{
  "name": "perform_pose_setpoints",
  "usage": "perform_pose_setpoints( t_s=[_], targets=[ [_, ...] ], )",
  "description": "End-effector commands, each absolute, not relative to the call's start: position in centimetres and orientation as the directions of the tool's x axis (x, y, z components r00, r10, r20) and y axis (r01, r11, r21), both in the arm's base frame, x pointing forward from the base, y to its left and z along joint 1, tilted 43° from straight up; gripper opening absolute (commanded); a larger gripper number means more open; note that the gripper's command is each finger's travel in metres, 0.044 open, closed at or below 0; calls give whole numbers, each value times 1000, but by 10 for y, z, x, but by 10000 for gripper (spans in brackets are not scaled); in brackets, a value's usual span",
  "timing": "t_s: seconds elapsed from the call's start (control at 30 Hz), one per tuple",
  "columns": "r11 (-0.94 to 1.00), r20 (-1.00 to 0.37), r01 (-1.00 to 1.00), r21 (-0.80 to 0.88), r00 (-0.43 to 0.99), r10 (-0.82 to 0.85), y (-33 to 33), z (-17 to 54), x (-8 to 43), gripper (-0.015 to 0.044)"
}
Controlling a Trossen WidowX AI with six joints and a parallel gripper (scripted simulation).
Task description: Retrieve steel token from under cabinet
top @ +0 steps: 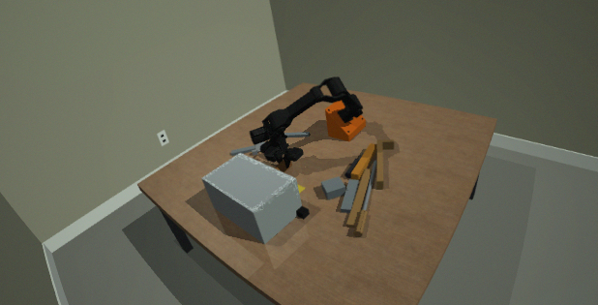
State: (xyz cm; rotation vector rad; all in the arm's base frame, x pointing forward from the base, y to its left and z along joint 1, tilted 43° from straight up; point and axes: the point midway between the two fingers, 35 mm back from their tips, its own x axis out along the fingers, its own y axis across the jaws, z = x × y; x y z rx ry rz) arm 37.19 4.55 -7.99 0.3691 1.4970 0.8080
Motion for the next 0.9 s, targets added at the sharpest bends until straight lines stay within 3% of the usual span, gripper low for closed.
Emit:
perform_pose_setpoints(
  t_s=[0.0,0.87],
  targets=[
    [697,-734,-245,674,-114,670,47,-79,377,0],
    [697,-734,-246,674,-113,670,53,-77,400,0]
  ],
)
